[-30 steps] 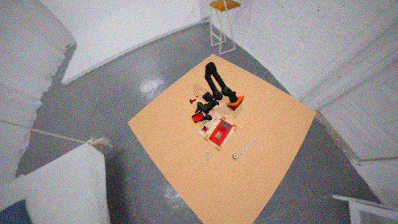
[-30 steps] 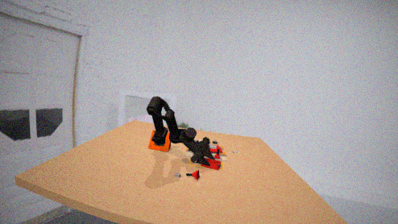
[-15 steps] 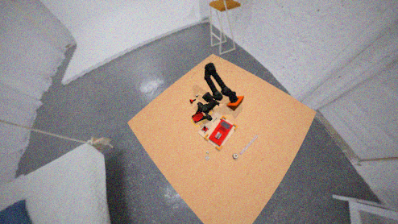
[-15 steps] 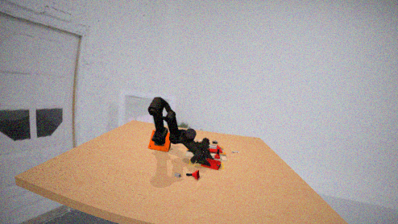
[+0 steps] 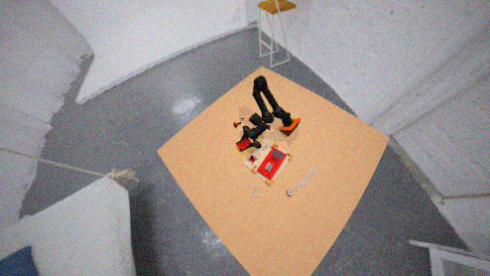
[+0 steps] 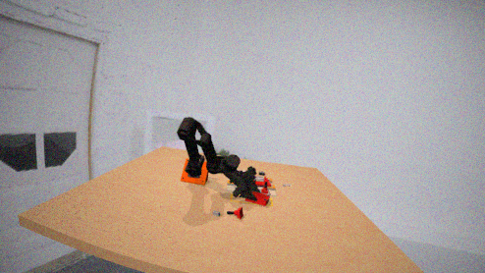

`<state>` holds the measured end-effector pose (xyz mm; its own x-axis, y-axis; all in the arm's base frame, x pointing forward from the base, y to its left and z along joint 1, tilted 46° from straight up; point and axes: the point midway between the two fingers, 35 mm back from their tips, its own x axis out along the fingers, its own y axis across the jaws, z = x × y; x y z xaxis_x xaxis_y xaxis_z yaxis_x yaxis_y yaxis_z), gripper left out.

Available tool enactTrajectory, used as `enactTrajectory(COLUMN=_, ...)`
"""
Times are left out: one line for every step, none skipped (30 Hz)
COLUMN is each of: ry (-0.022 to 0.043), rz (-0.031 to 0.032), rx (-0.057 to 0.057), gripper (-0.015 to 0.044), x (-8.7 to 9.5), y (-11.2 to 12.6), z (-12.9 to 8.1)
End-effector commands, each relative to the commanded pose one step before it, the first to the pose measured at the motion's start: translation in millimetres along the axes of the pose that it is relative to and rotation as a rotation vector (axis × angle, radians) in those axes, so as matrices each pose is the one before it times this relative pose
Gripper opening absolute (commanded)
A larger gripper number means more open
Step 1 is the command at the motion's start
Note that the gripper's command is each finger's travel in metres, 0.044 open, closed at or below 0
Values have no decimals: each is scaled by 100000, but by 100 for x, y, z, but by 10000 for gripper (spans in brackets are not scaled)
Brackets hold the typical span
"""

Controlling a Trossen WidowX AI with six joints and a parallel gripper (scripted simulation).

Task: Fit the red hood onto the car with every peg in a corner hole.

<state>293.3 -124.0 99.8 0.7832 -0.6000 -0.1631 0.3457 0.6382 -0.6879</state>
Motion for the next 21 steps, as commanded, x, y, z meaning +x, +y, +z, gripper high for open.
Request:
enactTrajectory(ry=-1029, rz=-285, rx=823, gripper=12, x=-286, y=4, z=1253)
enactTrajectory(ry=13, rz=21, rx=18, gripper=0, x=-107, y=22, z=255)
enactTrajectory(ry=11, rz=19, rx=16, gripper=0, x=-113, y=19, z=254)
enactTrajectory(ry=9, rz=17, rx=14, gripper=0, x=-119, y=16, z=253)
enactTrajectory(ry=7, rz=15, rx=13, gripper=0, x=-125, y=13, z=252)
enactTrajectory(ry=5, rz=13, rx=11, gripper=0, x=-131, y=9, z=251)
enactTrajectory(ry=3, rz=11, rx=9, gripper=0, x=-137, y=6, z=249)
enactTrajectory(ry=0, rz=9, rx=7, gripper=0, x=-143, y=3, z=247)
enactTrajectory(ry=-2, rz=6, rx=6, gripper=0, x=-149, y=-1, z=246)
enactTrajectory(ry=-4, rz=4, rx=4, gripper=0, x=-155, y=-4, z=244)
enactTrajectory(ry=-7, rz=2, rx=3, gripper=0, x=-160, y=-8, z=241)
enactTrajectory(ry=-9, rz=0, rx=1, gripper=0, x=-166, y=-12, z=239)
enactTrajectory(ry=-11, rz=-2, rx=-1, gripper=0, x=-171, y=-15, z=236)
enactTrajectory(ry=-14, rz=-5, rx=-2, gripper=0, x=-177, y=-19, z=234)
enactTrajectory(ry=-16, rz=-7, rx=-4, gripper=0, x=-182, y=-23, z=231)
enactTrajectory(ry=-19, rz=-9, rx=-5, gripper=0, x=-187, y=-27, z=228)
enactTrajectory(ry=-22, rz=-11, rx=-6, gripper=0, x=-192, y=-31, z=224)
enactTrajectory(ry=-24, rz=-13, rx=-8, gripper=0, x=-197, y=-35, z=221)
enactTrajectory(ry=-27, rz=-16, rx=-9, gripper=0, x=-202, y=-39, z=217)
enactTrajectory(ry=-24, rz=-15, rx=-8, gripper=0, x=-171, y=-36, z=177)
enactTrajectory(ry=-16, rz=-10, rx=-6, gripper=0, x=-105, y=-23, z=106)
